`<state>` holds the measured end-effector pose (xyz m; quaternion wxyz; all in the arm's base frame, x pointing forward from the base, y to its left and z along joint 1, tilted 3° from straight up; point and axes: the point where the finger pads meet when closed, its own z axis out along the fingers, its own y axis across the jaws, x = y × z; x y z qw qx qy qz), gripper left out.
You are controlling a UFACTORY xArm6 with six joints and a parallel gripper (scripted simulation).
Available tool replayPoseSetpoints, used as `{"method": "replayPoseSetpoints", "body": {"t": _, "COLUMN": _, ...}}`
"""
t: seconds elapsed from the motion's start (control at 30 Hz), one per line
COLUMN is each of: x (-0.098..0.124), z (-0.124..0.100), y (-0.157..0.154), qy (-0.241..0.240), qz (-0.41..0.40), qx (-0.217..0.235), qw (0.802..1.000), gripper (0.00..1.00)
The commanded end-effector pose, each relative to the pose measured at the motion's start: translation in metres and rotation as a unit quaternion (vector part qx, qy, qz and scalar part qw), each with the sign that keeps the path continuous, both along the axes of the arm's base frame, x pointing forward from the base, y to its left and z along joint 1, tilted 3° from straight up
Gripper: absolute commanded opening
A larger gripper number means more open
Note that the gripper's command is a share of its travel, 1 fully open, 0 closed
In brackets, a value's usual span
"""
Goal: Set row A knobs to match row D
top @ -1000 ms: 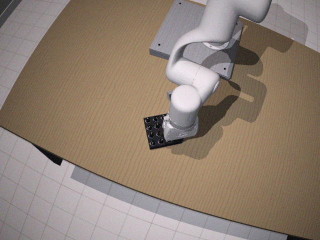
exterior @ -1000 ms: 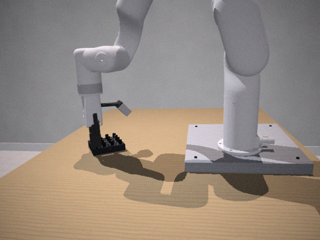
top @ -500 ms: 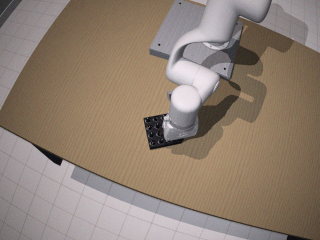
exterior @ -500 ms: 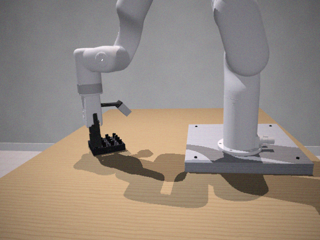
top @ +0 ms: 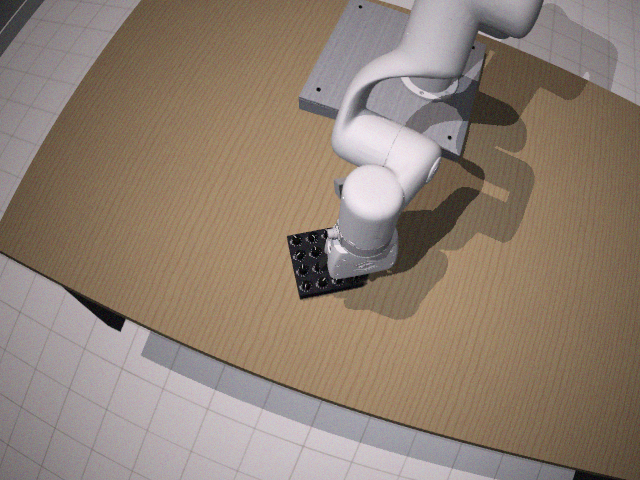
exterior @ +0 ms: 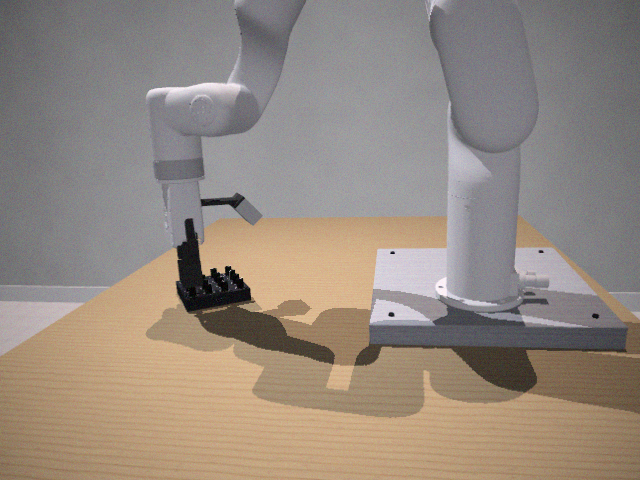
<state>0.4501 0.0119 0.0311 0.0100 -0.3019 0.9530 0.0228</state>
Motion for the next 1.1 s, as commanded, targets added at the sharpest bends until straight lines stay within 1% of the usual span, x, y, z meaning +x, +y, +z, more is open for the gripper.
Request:
{"method": "replayPoseSetpoints", "body": {"t": 0.0, "x": 0.001, "z": 0.007, "y": 0.000, "qy": -0.002, "qz": 0.000, "qx": 0.000, "qw": 1.000, "gripper": 0.19}}
{"method": "replayPoseSetpoints", "body": {"t": 0.27, "x": 0.001, "z": 0.024, "y": -0.001, "qy": -0.002, "qz": 0.000, "qx": 0.000, "qw": 1.000, "gripper": 0.19}}
{"method": "replayPoseSetpoints", "body": {"t": 0.77, "x": 0.001, "z": 0.025, "y": -0.001, "qy": -0.002, "qz": 0.000, "qx": 0.000, "qw": 1.000, "gripper": 0.19}}
{"method": "replayPoseSetpoints", "body": {"t": 0.8, "x": 0.001, "z": 0.025, "y": -0.001, "qy": -0.002, "qz": 0.000, "qx": 0.000, "qw": 1.000, "gripper": 1.00}}
{"method": "replayPoseSetpoints", "body": {"t": 0.9, "x": 0.001, "z": 0.027, "y": -0.001, "qy": -0.002, "qz": 0.000, "qx": 0.000, "qw": 1.000, "gripper": 1.00}}
{"method": "replayPoseSetpoints", "body": {"t": 1.03, "x": 0.001, "z": 0.039, "y": -0.002, "qy": -0.002, "qz": 0.000, "qx": 0.000, "qw": 1.000, "gripper": 1.00}}
{"method": "replayPoseSetpoints", "body": {"t": 1.07, "x": 0.001, "z": 0.039, "y": -0.002, "qy": -0.002, "qz": 0.000, "qx": 0.000, "qw": 1.000, "gripper": 1.00}}
